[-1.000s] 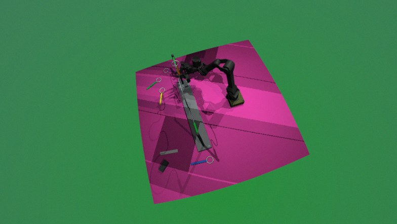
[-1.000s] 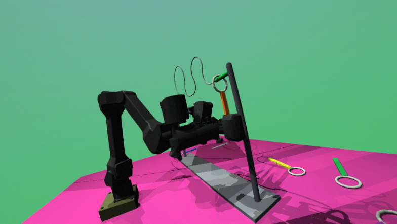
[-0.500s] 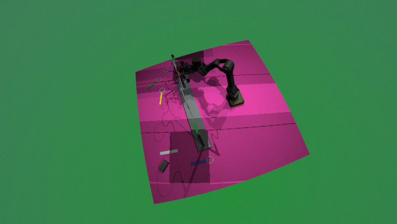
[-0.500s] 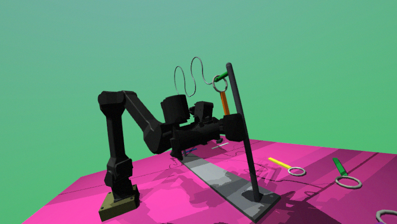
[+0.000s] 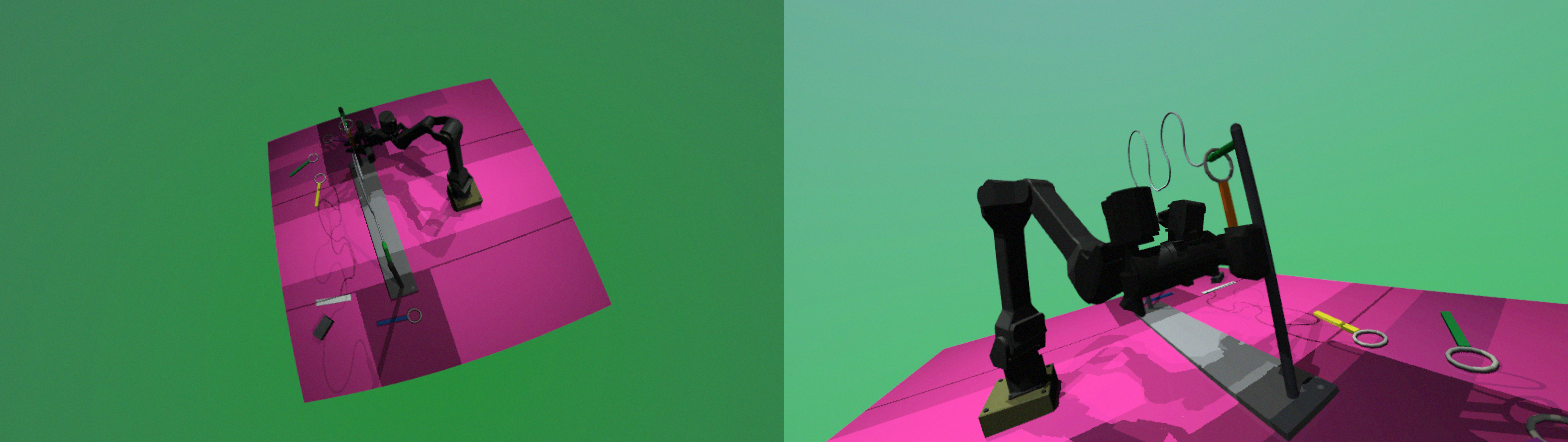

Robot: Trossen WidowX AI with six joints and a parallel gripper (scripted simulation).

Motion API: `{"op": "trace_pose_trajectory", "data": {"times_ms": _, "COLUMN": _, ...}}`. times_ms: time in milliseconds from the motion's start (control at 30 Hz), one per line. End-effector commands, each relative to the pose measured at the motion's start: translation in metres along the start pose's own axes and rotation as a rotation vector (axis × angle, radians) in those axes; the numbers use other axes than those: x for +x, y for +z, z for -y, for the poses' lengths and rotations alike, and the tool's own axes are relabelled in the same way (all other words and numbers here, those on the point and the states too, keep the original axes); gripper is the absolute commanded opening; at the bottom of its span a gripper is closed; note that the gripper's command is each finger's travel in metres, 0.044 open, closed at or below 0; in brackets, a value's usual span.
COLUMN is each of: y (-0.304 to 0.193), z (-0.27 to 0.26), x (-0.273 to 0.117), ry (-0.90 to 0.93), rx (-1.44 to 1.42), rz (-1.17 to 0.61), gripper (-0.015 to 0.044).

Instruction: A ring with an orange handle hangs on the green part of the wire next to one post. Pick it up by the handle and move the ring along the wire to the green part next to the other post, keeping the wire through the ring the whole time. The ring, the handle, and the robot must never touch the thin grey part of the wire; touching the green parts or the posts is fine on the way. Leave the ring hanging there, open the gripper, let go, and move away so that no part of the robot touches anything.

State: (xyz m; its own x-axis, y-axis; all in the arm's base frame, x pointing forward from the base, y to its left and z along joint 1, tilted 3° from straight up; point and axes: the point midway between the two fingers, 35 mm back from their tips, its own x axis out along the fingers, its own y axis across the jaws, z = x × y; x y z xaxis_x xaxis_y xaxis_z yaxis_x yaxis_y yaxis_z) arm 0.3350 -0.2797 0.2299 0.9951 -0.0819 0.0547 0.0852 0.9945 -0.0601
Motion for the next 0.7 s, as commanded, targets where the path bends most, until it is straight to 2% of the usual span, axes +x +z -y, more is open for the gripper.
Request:
{"op": "trace_pose_trajectory", "data": {"times_ms": 0, "y": 0.000, "z": 0.000, "x": 0.000, "ry": 0.000, "rx": 0.000, "rz": 0.000, "gripper": 0.0055}}
{"op": "trace_pose_trajectory", "data": {"times_ms": 33, "y": 0.000, "z": 0.000, "x": 0.000, "ry": 0.000, "rx": 0.000, "rz": 0.000, "gripper": 0.0029}}
{"op": "trace_pose_trajectory", "data": {"times_ms": 100, "y": 0.000, "z": 0.000, "x": 0.000, "ry": 0.000, "rx": 0.000, "rz": 0.000, "gripper": 0.0015}}
{"op": "trace_pose_trajectory", "data": {"times_ms": 300, "y": 0.000, "z": 0.000, "x": 0.000, "ry": 0.000, "rx": 0.000, "rz": 0.000, "gripper": -0.0142}}
{"op": "trace_pose_trajectory", "data": {"times_ms": 667, "y": 0.012, "z": 0.000, "x": 0.000, "ry": 0.004, "rx": -0.003, "rz": 0.000, "gripper": -0.0150}}
